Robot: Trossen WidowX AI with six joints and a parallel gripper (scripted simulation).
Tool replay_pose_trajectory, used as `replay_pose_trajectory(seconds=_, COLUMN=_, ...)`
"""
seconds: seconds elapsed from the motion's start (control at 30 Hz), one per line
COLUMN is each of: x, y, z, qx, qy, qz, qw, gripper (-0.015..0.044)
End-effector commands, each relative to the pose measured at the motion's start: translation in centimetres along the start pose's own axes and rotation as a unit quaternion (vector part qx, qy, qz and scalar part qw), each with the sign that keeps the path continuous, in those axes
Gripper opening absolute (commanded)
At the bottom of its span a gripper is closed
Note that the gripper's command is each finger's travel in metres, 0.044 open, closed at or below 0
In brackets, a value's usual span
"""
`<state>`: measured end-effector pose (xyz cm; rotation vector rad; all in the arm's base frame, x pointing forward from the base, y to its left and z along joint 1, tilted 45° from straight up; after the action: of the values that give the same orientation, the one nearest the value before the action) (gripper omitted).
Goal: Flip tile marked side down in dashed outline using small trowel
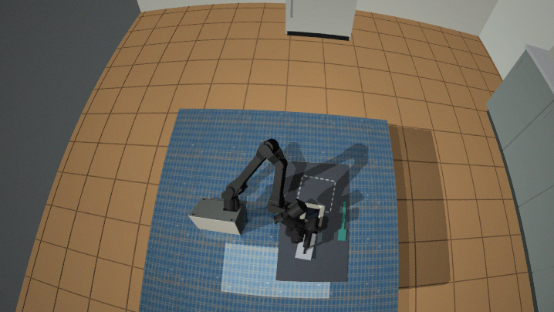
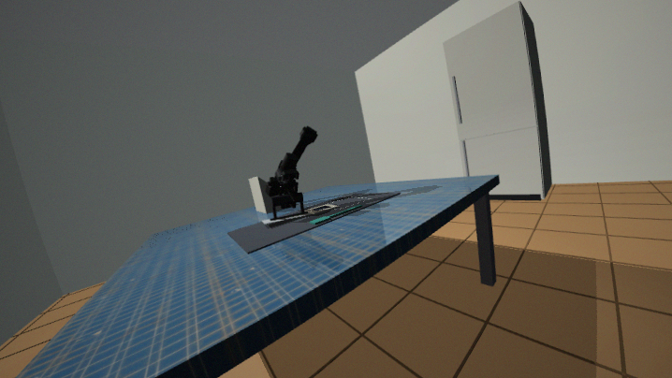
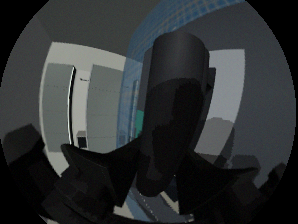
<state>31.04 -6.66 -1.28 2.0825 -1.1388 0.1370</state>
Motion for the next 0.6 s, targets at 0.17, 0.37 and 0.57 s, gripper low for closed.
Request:
replay_pose_trajectory(seconds=0.17, x=1.5, y=1.1, z=0.3, qx=0.037, qy=-0.034, qz=-0.006, qw=0.999, gripper=0.0000)
replay_pose_trajectory(seconds=0.37, x=2.8, y=2.3, z=-0.8, qx=0.037, qy=-0.035, qz=-0.006, qw=0.999, gripper=0.0000)
replay_pose_trajectory(seconds=0.57, x=3.8, y=3.4, z=-2.4, qx=0.037, qy=-0.035, qz=-0.006, qw=0.999, gripper=0.0000)
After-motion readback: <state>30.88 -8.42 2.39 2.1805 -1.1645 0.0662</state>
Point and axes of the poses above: the point midway between the two fingers, 35 mm back from their tips, its own y axis back along the fingers, its own x axis across the jaws, z = x × y, the point moved 8 cm from there along y, back along the fingers, and after that the axes turned 11 degrees about -y, right-handed, at the moved point
